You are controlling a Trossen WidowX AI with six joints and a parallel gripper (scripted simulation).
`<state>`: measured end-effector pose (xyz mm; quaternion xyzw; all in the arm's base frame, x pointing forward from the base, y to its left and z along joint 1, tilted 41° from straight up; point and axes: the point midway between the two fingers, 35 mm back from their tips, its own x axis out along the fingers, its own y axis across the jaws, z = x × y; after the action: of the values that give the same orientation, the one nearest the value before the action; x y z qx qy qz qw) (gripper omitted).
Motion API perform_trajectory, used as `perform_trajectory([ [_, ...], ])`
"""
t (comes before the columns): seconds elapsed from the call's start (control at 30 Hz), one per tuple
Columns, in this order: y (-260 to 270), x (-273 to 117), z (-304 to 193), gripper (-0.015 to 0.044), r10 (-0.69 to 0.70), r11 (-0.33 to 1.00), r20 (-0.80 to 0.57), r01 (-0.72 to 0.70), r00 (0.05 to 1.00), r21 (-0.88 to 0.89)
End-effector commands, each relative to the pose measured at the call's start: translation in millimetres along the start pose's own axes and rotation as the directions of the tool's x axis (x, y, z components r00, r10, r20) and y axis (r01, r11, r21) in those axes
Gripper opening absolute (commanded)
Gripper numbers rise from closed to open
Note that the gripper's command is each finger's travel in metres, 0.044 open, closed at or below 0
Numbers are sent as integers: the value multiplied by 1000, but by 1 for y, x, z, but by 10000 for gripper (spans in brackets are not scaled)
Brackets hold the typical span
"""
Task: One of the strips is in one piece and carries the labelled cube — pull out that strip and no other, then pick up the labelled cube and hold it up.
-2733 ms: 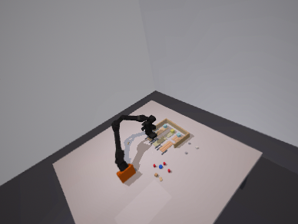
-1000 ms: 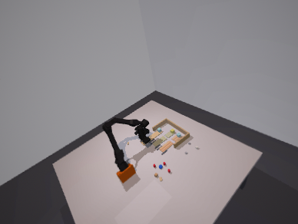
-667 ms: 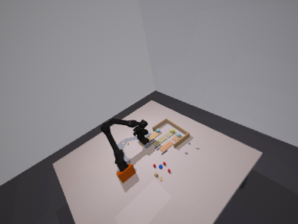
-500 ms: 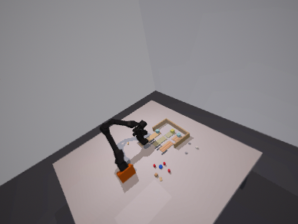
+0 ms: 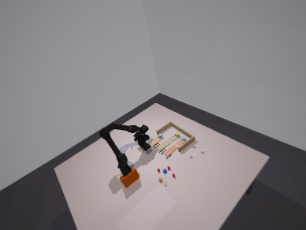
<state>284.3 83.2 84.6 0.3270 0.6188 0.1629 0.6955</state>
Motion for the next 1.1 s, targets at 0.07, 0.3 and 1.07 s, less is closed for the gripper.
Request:
perform_trajectory([
  [0.07,-2,4,-14,0,-5,1000,-22,5,1000,12],
  [0.3,-2,4,-25,0,-5,1000,-23,5,1000,12],
  [1.07,0,-21,-42,0,-6,1000,-12,6,1000,7],
])
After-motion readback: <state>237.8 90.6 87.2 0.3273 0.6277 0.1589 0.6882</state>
